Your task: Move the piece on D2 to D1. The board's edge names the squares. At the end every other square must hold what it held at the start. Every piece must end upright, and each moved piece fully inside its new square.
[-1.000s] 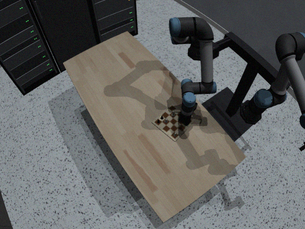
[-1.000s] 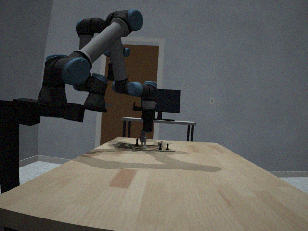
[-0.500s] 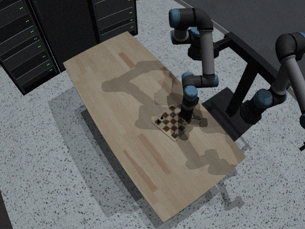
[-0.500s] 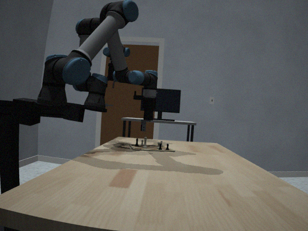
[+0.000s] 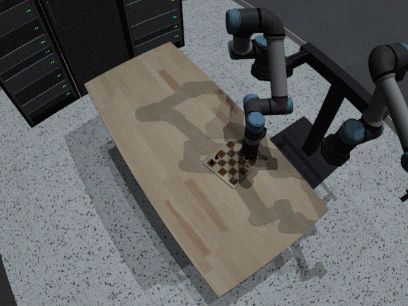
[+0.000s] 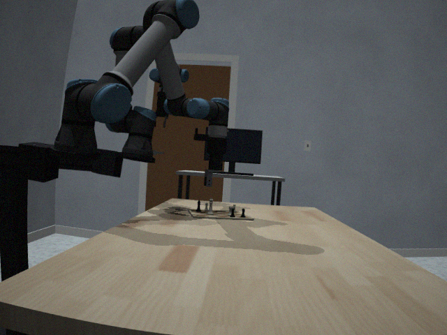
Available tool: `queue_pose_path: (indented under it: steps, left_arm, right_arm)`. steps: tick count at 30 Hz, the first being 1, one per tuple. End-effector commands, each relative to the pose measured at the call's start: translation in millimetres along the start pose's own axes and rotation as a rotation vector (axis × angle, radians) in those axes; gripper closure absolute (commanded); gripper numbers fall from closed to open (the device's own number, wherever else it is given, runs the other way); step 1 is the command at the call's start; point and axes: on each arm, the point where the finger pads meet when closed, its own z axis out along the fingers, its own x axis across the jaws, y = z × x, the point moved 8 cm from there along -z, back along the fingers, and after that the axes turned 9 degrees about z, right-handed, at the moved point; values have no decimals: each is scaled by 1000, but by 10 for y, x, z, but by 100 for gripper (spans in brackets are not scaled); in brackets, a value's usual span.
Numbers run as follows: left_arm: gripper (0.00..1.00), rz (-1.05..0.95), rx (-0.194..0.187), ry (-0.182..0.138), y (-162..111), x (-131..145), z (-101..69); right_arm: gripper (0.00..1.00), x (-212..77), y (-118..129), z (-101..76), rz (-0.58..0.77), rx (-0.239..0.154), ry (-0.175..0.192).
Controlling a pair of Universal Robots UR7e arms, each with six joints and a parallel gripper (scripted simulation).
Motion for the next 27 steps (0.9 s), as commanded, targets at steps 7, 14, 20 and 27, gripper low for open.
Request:
queue_pose_path:
  steps: [7,14,20,27]
  left_arm:
    - [0,0,-1,0,2,0,-4]
    - [0,0,-1,0,2,0,-4]
    - [0,0,-1,0,2,0,-4]
    - [0,0,-1,0,2,0,-4]
  right_arm:
    - [0,3,3,-7,0,-1,1]
    - [0,3,3,-13,0,-1,1]
    - [0,3,3,-71,0,-1,1]
    - [0,3,2,-338,0,-1,1]
